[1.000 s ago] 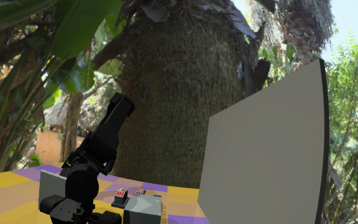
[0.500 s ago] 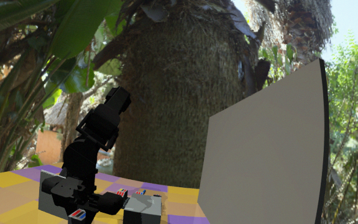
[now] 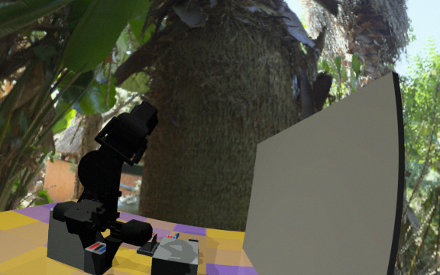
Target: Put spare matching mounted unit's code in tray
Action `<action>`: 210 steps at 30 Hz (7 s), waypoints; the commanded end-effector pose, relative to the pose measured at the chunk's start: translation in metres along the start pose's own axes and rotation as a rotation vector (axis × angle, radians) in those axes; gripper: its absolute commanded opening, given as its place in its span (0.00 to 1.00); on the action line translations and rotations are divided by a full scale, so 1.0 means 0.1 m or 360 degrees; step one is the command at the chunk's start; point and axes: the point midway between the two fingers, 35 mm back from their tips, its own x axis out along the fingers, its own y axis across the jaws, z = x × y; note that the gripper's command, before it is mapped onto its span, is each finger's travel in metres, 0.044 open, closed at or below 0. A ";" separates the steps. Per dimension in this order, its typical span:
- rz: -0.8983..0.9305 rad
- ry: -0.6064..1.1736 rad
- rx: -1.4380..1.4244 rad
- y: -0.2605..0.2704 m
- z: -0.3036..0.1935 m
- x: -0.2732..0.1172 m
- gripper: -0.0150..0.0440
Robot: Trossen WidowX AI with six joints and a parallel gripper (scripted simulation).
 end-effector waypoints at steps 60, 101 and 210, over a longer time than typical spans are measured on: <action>0.0016 -0.0029 -0.0024 1.73 0.11 -0.77 0.25; 0.0018 -0.0029 -0.0024 1.84 0.13 -0.49 0.25; 0.0020 -0.0027 -0.0028 1.87 0.14 0.33 0.25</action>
